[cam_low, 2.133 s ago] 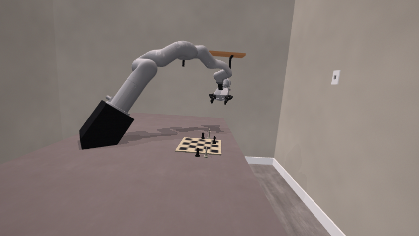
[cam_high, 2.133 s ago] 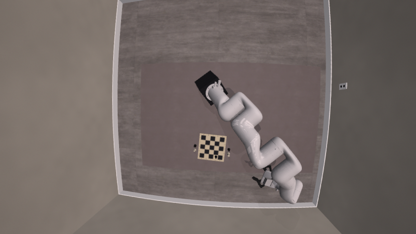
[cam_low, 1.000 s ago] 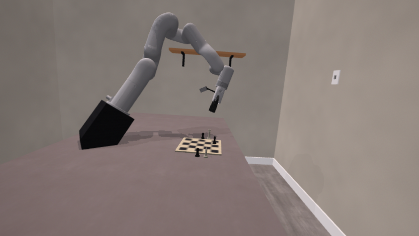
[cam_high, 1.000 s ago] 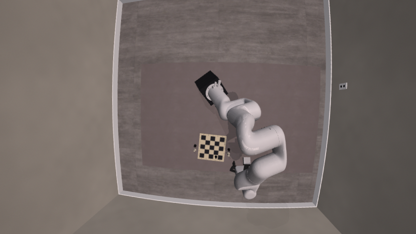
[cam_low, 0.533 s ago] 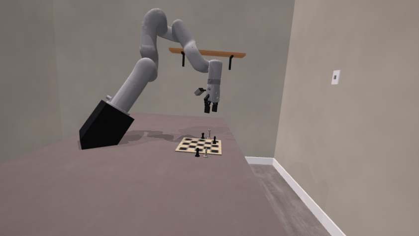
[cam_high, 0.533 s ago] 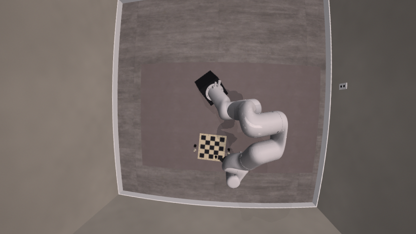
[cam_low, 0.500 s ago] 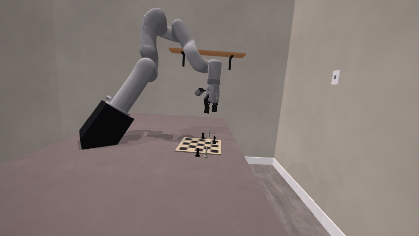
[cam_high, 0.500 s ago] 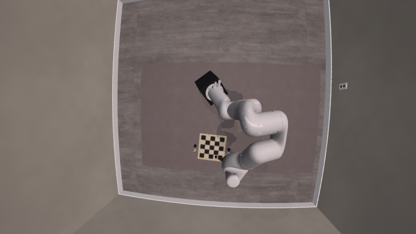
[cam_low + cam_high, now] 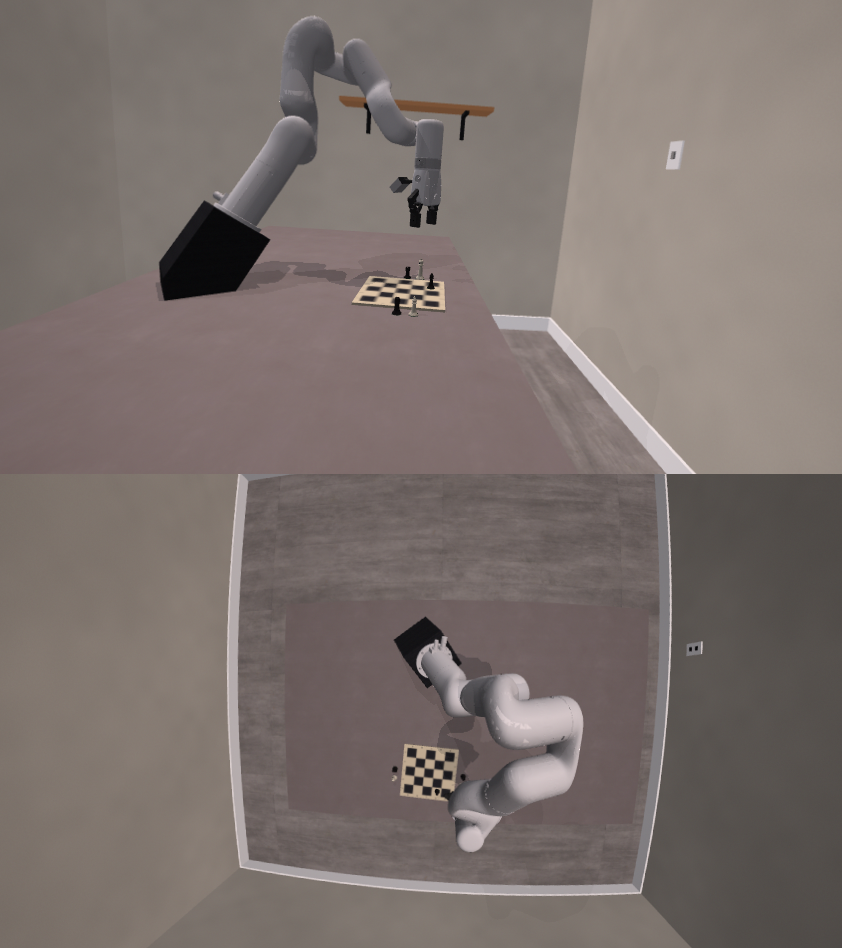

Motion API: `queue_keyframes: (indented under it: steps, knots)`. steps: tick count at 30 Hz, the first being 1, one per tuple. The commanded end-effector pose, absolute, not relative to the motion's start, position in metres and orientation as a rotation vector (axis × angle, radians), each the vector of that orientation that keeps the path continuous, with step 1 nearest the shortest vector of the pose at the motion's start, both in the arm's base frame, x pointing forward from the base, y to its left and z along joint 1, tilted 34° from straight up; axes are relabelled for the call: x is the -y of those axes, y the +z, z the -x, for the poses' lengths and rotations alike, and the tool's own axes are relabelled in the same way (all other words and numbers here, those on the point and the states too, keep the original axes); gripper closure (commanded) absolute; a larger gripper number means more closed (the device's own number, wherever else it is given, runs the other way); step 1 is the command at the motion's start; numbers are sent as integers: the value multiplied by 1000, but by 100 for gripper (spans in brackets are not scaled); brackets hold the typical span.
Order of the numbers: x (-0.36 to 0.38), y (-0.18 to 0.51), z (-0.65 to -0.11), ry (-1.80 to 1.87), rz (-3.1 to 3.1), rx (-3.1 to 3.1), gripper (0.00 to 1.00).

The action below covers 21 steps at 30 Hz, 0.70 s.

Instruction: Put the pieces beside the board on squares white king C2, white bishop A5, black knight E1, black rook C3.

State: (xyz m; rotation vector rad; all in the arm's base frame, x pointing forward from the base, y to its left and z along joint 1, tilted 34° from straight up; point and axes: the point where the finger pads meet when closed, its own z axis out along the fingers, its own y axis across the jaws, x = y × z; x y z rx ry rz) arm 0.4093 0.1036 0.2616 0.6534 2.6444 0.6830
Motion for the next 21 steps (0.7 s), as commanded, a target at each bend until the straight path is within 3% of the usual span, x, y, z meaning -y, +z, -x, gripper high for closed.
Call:
queue_keyframes:
  steps: [1,7,8,21]
  knots:
    - [-105,258,-412,684,-653,-2641,0]
    - [-113,238,-420,678,-654,-2642,0]
    - [-113,238,-420,678,-654,-2642,58]
    - [-113,238,-420,678,-654,-2642,58]
